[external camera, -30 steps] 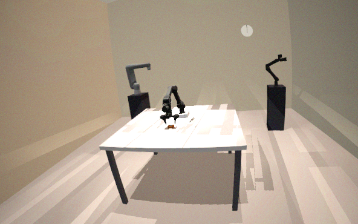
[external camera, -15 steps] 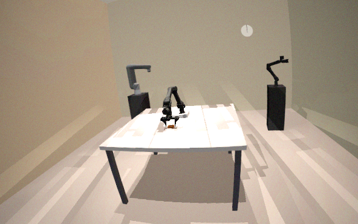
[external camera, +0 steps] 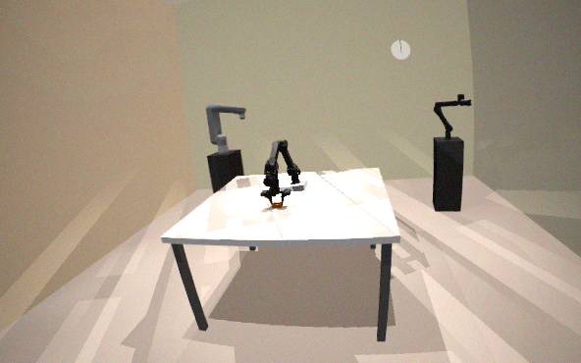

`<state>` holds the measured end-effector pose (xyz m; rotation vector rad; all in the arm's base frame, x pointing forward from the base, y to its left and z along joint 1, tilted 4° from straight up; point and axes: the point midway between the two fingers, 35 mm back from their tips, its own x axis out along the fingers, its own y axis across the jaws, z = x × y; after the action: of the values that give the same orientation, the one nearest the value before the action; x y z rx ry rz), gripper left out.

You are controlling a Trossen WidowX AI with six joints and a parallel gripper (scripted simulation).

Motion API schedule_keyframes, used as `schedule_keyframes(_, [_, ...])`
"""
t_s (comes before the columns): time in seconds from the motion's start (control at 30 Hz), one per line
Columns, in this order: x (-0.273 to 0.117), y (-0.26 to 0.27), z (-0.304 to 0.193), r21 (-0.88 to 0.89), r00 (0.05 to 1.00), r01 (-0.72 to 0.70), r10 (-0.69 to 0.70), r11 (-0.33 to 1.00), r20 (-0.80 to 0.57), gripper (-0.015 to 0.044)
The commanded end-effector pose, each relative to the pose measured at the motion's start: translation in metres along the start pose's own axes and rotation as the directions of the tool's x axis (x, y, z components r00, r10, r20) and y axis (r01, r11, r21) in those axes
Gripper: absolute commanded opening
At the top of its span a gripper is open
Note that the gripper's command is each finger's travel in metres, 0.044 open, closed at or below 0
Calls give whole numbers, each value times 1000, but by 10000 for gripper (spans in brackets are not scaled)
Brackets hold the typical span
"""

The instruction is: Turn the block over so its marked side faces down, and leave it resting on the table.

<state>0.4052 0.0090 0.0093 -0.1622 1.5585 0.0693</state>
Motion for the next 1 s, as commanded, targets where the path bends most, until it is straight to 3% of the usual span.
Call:
schedule_keyframes(0.0, [0,0,0,-2,1000,0,0,1000,1,216])
schedule_keyframes(0.37, [0,0,0,-2,1000,0,0,1000,1,142])
schedule_keyframes(0.57, [-28,0,0,-2,1000,0,0,1000,1,0])
schedule_keyframes(0.97, [-25,0,3,1,997,-3,3,1000,80,0])
